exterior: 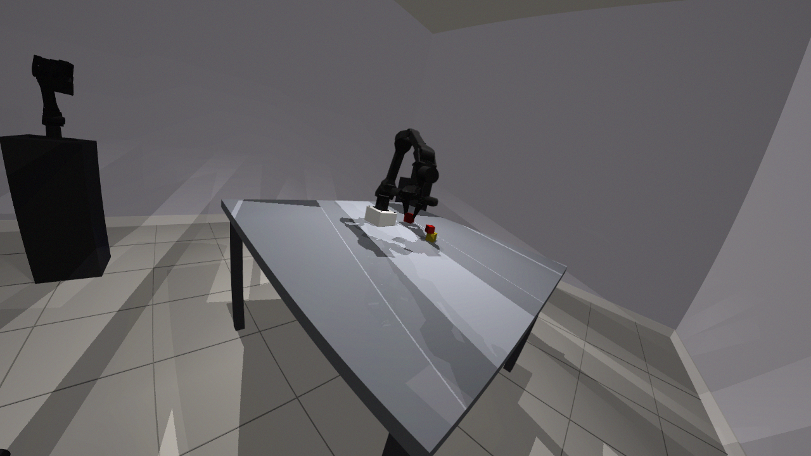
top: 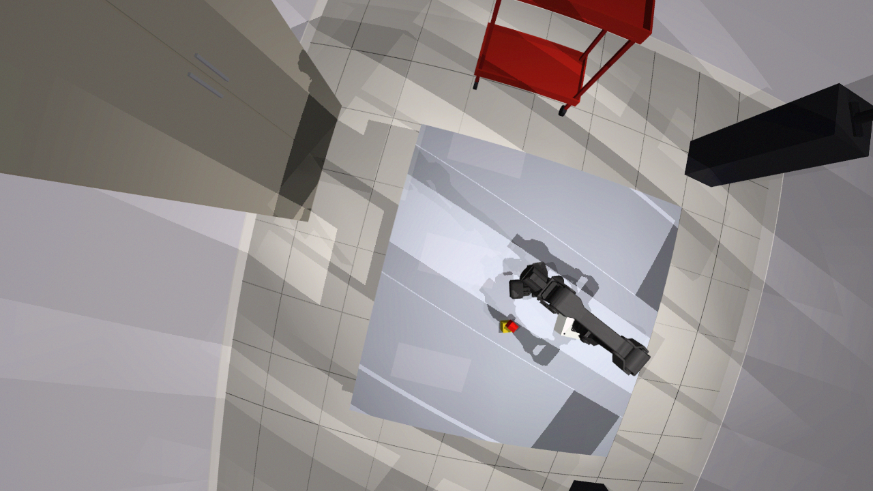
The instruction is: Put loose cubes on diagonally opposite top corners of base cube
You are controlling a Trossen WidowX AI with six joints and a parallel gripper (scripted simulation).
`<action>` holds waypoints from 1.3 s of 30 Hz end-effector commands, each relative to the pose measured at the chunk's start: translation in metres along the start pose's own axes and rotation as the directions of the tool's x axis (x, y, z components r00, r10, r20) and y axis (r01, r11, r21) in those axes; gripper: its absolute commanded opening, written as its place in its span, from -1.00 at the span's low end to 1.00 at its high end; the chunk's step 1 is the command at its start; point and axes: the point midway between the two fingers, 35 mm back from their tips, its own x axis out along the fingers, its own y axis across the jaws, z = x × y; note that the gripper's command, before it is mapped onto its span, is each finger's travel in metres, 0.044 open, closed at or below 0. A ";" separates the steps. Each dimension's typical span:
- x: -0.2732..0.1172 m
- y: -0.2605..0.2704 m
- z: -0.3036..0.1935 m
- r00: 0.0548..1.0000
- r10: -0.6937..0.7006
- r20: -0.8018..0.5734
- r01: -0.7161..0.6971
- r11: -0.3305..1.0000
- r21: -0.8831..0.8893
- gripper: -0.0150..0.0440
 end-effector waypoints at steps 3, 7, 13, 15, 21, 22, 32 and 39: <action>-0.001 0.013 -0.017 1.000 0.003 -0.004 -0.003 0.982 -0.189 -0.14; -0.001 0.020 -0.028 1.000 0.004 -0.006 -0.005 0.951 -0.309 -0.14; -0.001 0.030 -0.045 1.000 0.005 -0.010 -0.009 0.877 -0.480 -0.14; -0.001 0.033 -0.050 1.000 0.005 -0.011 -0.010 0.846 -0.533 -0.14; -0.001 0.041 -0.068 1.000 0.006 -0.015 -0.015 0.732 -0.681 -0.14; -0.001 0.043 -0.071 1.000 0.006 -0.016 -0.015 0.711 -0.703 -0.14; 0.000 0.054 -0.101 1.000 0.007 -0.023 -0.023 0.462 -0.887 -0.14; 0.000 0.060 -0.123 1.000 0.007 -0.028 -0.029 0.260 -0.965 -0.14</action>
